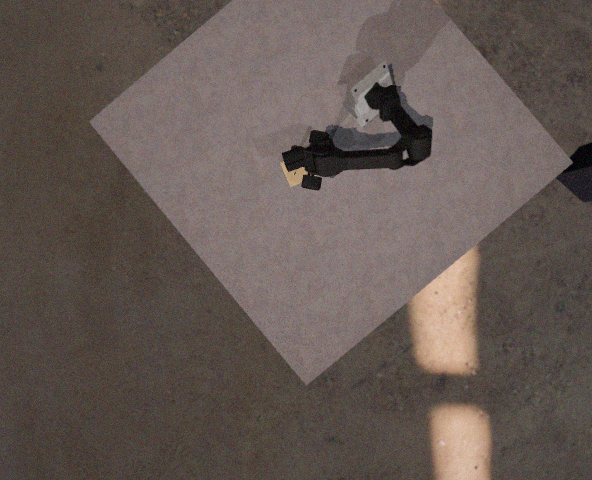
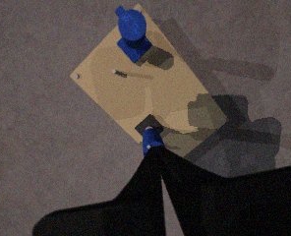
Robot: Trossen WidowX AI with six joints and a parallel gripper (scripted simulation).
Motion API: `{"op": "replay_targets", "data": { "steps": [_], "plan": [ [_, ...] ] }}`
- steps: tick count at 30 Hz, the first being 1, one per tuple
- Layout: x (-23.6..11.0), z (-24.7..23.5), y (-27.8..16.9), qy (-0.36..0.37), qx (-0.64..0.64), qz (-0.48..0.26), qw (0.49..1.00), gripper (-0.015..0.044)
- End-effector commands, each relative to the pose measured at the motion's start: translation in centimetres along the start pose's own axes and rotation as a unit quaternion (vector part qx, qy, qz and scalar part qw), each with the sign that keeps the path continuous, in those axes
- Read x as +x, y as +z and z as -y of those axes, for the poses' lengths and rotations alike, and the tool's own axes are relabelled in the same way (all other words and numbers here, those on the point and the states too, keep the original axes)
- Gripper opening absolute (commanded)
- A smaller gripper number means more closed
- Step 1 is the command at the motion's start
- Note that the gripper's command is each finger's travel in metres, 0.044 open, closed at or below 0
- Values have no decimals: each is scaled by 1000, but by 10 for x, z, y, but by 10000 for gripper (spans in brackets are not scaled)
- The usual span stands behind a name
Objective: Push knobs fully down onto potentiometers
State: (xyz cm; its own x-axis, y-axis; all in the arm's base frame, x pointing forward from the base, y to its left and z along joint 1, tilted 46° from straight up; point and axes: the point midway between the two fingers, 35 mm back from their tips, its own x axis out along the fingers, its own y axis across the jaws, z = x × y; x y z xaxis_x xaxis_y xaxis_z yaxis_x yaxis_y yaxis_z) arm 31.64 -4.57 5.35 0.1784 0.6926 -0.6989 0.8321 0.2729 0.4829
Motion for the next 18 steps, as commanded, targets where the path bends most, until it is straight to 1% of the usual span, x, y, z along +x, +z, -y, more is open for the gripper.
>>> {"op": "replay_targets", "data": {
  "steps": [1,18],
  "plan": [
    [16,-3,-1,-6,-10,-11,1000,0],
    [22,-3,-1,-6,-10,-11,1000,0]
  ]
}}
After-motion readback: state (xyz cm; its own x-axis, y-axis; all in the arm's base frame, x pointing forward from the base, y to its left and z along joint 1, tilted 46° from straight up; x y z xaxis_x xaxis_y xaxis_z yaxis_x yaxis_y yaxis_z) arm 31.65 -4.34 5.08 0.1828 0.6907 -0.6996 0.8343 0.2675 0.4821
